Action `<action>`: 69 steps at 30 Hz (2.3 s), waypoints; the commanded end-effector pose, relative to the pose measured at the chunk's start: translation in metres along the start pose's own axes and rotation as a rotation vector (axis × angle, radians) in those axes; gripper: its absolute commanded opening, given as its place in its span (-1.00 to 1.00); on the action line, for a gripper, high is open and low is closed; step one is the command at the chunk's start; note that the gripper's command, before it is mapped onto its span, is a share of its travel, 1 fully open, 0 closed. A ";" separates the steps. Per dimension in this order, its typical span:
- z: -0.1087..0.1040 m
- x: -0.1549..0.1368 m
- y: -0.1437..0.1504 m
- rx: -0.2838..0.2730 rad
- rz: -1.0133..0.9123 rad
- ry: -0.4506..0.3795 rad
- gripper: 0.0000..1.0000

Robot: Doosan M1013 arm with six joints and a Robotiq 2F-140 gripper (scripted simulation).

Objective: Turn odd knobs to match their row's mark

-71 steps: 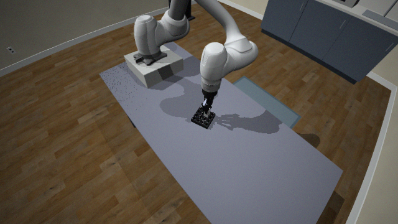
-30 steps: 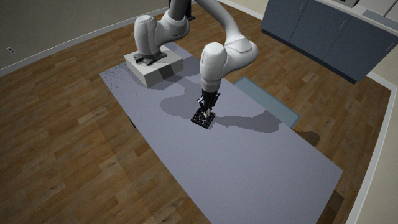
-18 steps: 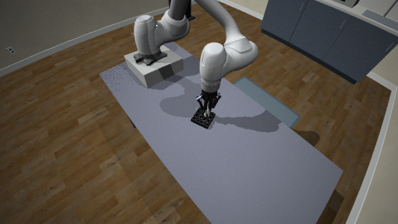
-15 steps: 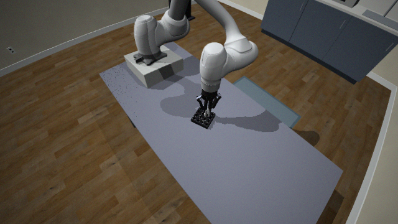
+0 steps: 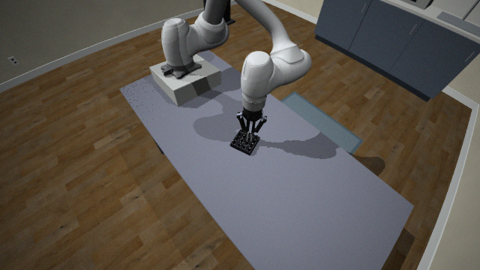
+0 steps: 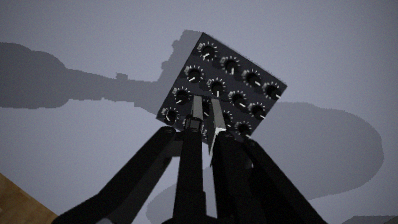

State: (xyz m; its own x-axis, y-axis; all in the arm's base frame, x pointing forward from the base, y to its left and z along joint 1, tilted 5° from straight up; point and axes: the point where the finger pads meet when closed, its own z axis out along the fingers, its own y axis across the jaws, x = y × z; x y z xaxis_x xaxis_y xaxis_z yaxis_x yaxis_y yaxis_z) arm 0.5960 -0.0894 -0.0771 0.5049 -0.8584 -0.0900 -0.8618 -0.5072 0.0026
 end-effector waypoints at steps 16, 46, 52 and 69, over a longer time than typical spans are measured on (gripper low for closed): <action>0.000 0.000 0.000 -0.005 0.275 0.005 -0.90; 0.000 0.000 0.000 -0.004 0.383 0.005 -0.90; 0.000 0.000 0.000 -0.004 0.383 0.005 -0.90; 0.000 0.000 0.000 -0.004 0.383 0.005 -0.77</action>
State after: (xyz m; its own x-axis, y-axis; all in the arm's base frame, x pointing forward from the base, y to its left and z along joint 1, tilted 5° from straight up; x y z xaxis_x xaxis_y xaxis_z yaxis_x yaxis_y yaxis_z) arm 0.5960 -0.0894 -0.0771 0.1469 -0.9862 -0.0767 -0.9879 -0.1502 0.0394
